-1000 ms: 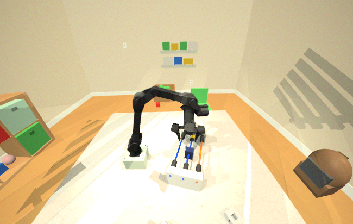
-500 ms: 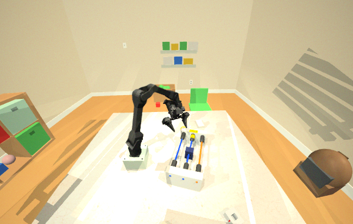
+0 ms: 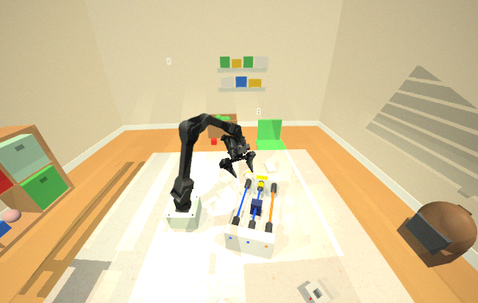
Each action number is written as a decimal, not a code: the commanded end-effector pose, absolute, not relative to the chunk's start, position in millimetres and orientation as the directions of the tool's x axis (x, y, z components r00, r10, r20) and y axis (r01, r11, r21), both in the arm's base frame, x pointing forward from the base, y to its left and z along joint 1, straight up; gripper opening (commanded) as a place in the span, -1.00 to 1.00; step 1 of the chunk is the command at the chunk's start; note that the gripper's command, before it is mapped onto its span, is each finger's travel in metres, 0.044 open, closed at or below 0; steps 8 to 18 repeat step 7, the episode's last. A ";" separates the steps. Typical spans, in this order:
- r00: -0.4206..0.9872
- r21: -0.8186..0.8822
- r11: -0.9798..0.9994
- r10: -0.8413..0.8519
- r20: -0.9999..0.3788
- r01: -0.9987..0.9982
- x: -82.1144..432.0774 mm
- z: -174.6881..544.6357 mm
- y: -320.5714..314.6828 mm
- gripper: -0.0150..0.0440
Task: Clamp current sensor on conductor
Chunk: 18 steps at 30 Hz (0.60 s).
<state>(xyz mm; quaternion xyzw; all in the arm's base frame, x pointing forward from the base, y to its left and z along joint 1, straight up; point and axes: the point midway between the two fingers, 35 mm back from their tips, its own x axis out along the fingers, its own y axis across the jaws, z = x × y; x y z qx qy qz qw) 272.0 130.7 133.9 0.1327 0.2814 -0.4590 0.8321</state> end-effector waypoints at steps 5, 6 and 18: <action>0.280 -0.033 0.418 -0.662 -0.695 0.908 280.2 126.9 110.4 1.00; 0.228 -0.031 0.367 -0.641 -0.733 0.930 283.5 124.6 102.6 1.00; 0.339 -0.040 0.480 -0.674 -0.656 0.876 274.1 128.0 122.6 1.00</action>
